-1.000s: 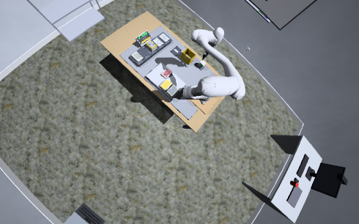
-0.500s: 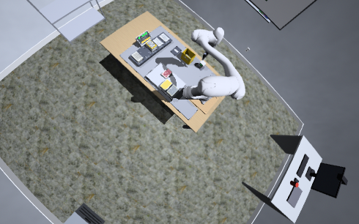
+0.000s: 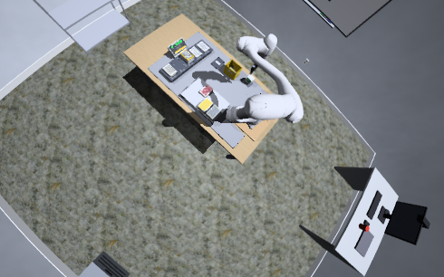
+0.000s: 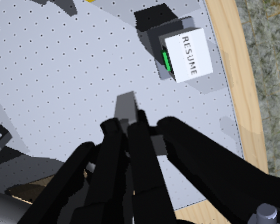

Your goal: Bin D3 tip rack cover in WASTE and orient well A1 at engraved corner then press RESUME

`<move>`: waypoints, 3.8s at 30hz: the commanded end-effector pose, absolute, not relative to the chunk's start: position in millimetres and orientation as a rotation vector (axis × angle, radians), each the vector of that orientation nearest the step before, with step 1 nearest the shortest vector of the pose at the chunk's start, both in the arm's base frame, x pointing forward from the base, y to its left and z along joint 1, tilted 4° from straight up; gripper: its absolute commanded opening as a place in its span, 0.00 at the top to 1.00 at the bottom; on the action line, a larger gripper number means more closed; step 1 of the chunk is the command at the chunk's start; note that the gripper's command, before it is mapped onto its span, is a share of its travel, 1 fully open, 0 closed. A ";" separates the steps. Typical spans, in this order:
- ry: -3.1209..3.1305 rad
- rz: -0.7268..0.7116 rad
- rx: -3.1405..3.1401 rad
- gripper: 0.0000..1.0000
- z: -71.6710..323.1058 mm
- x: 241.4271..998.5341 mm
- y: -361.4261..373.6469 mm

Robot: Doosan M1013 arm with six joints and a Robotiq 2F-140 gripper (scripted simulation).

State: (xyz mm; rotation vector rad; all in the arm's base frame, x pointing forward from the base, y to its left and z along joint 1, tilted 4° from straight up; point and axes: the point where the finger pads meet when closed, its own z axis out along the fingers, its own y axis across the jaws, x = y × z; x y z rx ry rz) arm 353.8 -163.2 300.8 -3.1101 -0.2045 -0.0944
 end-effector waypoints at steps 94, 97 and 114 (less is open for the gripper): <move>-0.200 -0.094 -3.104 1.00 170.1 358.6 -157.9; -0.200 -0.094 -3.104 1.00 165.1 358.9 -157.7; -0.200 -0.094 -3.104 1.00 140.2 360.3 -156.9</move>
